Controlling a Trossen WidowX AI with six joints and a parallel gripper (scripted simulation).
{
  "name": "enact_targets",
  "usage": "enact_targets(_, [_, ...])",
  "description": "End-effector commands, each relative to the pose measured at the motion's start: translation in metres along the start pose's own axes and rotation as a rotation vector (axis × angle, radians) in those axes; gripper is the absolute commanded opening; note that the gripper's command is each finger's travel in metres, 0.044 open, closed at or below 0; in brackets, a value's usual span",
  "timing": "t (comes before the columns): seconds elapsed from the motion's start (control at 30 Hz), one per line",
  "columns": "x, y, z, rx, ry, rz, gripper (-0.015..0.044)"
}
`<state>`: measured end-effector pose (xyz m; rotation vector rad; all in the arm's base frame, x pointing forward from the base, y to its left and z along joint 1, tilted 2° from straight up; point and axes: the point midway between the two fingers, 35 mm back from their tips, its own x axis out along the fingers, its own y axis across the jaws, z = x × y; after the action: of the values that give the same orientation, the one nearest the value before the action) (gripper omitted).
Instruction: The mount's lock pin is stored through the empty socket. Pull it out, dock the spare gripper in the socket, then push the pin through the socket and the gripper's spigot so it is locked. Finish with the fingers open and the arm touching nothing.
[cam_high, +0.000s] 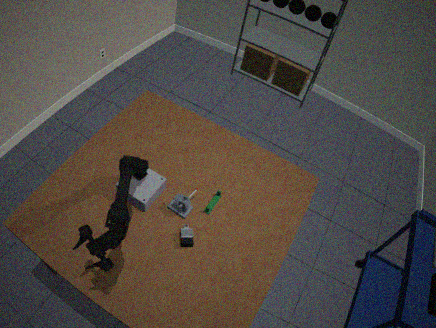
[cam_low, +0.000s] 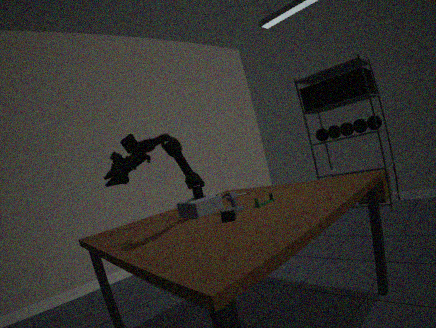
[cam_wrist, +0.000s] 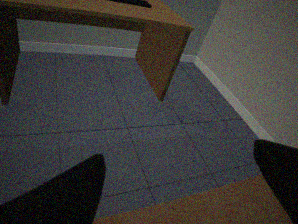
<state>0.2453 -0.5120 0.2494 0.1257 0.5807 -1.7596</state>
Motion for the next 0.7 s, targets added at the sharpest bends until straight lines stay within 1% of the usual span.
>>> enact_targets(0.0, [-0.002,0.002,-0.001,-0.009,0.001,0.007,0.0374])
enact_targets(0.1, [-0.033,0.031,-0.011,-0.139,0.011,0.105,0.03])
enact_targets(0.27, [-0.093,0.077,-0.036,-0.385,0.013,0.284,0.03])
enact_targets(0.4, [-0.151,0.108,-0.064,-0.61,-0.001,0.442,0.03])
enact_targets(0.53, [-0.211,0.128,-0.097,-0.842,-0.032,0.599,0.03])
enact_targets(0.67, [-0.269,0.137,-0.133,-1.073,-0.078,0.751,0.03])
